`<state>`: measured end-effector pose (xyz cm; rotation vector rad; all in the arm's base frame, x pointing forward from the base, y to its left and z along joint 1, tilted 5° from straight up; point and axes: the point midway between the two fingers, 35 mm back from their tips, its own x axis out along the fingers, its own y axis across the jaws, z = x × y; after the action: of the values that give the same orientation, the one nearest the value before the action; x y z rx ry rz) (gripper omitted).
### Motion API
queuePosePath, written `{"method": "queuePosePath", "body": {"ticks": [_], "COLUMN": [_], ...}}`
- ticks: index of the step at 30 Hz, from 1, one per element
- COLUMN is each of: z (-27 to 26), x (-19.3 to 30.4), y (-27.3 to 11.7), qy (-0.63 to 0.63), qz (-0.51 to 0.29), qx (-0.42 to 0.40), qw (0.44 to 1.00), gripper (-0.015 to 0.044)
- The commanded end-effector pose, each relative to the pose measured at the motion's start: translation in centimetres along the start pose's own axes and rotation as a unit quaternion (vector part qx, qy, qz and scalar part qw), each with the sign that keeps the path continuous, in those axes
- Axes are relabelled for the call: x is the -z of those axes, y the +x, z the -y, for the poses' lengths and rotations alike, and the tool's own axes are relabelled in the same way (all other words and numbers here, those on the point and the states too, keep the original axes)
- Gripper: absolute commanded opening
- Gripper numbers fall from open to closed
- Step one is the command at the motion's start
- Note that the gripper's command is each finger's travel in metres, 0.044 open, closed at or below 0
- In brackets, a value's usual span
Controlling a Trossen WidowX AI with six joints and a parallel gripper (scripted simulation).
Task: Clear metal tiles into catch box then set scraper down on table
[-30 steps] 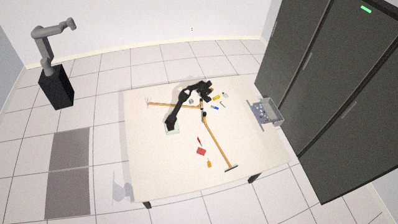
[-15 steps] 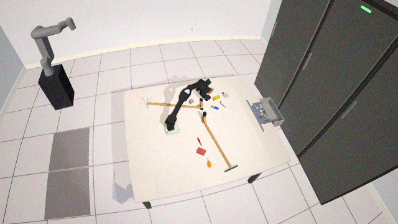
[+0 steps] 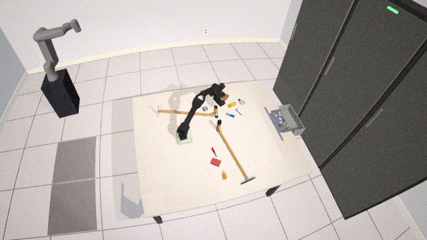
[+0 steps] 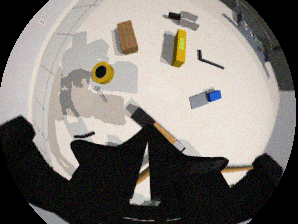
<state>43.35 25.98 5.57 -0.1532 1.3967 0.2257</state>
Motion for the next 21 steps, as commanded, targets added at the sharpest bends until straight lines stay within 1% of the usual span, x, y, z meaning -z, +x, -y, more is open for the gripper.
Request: {"method": "queuePosePath", "body": {"ticks": [1,5,21], "z": [-0.6,-0.5,-0.5], "x": [-0.1,-0.2,-1.4], "y": [0.2,-0.2,-5.8], "qy": [0.001,0.000,0.003], "qz": [-0.001,0.001,0.024], "qx": [0.003,-0.001,-0.008], "qw": [1.000,1.000,1.000], "gripper": [0.0000,0.0000,0.0000]}}
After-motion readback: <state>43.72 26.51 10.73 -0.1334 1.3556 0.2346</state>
